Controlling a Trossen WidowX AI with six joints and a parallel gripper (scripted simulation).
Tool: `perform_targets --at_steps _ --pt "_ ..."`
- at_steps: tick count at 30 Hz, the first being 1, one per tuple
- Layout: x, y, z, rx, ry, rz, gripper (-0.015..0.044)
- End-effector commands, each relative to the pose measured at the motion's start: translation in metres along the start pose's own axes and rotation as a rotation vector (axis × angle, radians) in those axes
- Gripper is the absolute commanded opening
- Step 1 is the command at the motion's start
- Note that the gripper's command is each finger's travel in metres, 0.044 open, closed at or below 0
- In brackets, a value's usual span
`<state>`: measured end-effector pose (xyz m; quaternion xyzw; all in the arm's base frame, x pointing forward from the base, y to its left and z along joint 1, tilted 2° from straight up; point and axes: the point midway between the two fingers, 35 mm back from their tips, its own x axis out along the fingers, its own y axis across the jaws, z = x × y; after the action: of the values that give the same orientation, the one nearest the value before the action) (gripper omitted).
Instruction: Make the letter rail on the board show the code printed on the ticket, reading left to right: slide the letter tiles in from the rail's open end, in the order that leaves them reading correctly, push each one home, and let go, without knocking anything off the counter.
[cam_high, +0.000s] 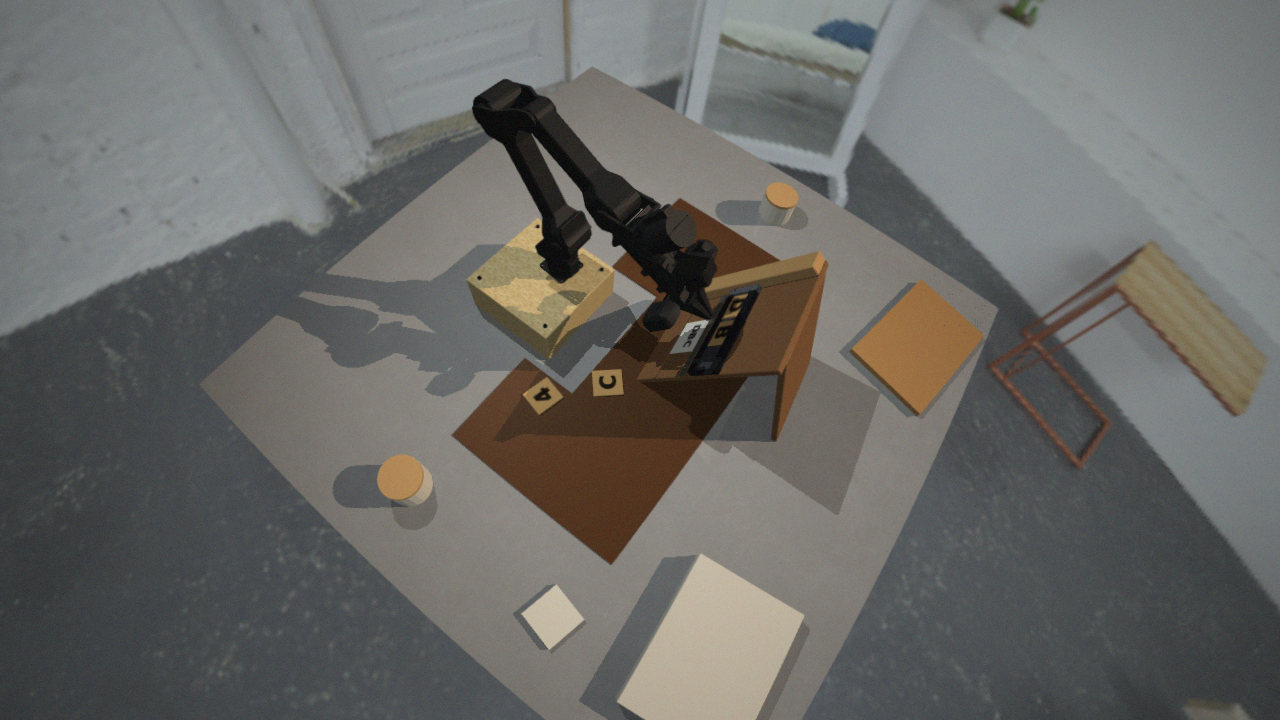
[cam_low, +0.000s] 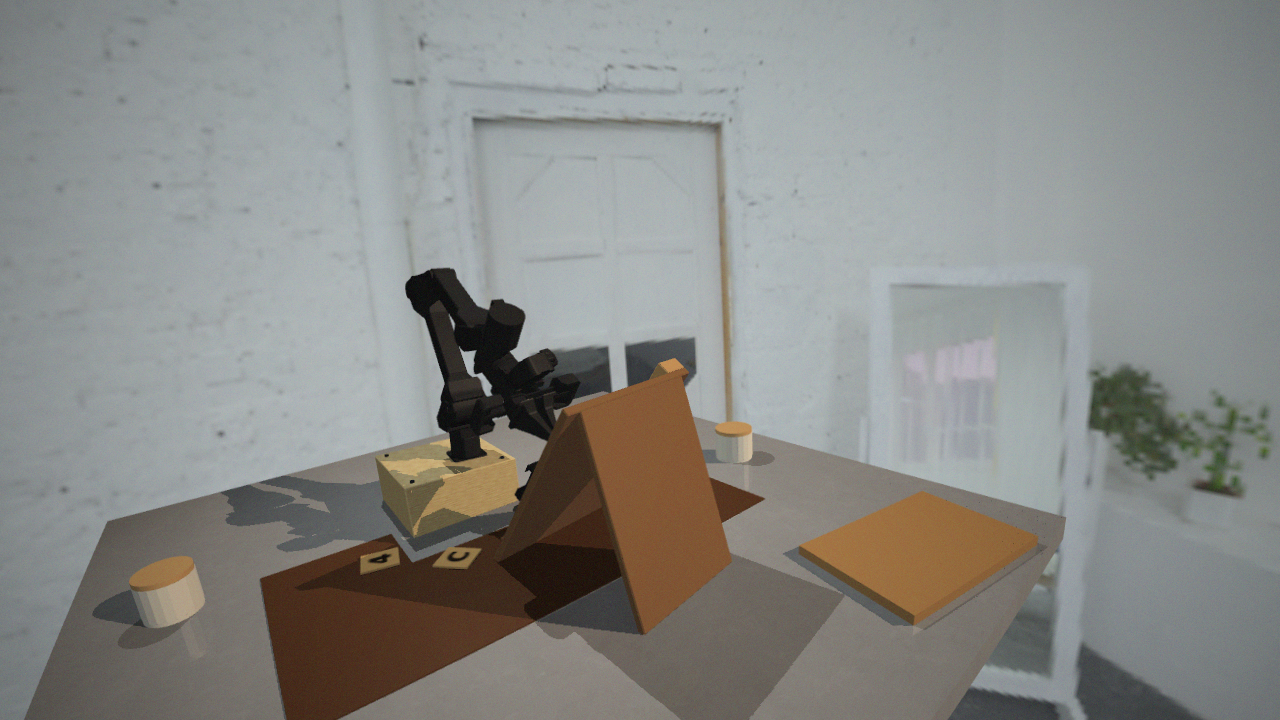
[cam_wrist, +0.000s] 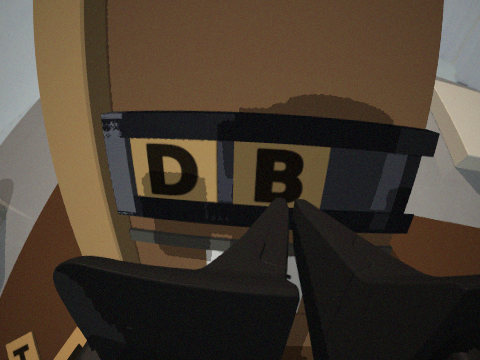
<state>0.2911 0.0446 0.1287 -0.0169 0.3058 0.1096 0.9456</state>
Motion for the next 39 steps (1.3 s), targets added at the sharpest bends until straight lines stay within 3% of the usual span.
perform_targets --at_steps 1,6,22,39 --pt "0.0 0.0 0.0 0.0 0.0 0.0 0.0" --pt "0.002 -0.001 0.002 -0.001 0.028 -0.003 0.0" --pt "0.017 -0.035 0.022 -0.008 0.683 -0.003 0.0" --pt "0.023 -0.033 0.021 -0.008 0.69 -0.002 0.0"
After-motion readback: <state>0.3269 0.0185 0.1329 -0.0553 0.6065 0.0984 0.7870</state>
